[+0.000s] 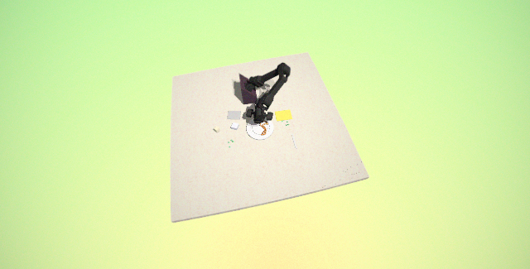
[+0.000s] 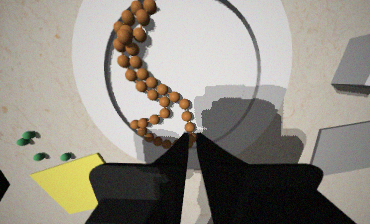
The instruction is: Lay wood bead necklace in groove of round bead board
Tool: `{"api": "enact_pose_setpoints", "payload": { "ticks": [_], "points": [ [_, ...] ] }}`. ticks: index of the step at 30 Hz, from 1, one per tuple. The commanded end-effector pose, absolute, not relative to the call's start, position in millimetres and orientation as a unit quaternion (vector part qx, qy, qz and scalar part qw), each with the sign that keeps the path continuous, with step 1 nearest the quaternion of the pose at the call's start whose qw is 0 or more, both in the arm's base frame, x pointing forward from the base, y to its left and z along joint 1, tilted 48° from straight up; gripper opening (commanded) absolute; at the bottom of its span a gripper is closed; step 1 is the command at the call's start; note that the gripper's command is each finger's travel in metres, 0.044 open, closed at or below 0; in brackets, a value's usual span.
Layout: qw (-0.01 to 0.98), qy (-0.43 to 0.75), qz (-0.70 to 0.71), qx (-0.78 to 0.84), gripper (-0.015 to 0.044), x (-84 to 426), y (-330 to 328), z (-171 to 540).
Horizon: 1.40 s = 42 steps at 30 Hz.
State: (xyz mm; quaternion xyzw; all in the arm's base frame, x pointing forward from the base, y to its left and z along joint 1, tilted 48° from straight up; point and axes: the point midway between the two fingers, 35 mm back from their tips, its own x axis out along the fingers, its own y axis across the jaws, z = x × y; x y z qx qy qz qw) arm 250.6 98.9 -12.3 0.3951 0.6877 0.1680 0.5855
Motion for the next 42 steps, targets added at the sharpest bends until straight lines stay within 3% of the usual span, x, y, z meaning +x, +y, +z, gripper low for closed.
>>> {"api": "enact_pose_setpoints", "payload": {
  "ticks": [1, 41, 42],
  "points": [
    [0.586, 0.688, 0.169, 0.395, 0.0, 251, 99, -12],
    [0.584, 0.688, 0.167, 0.398, 0.0, 238, 98, -18],
    [0.586, 0.687, 0.168, 0.396, 0.0026, 239, 95, -15]
  ]
}}
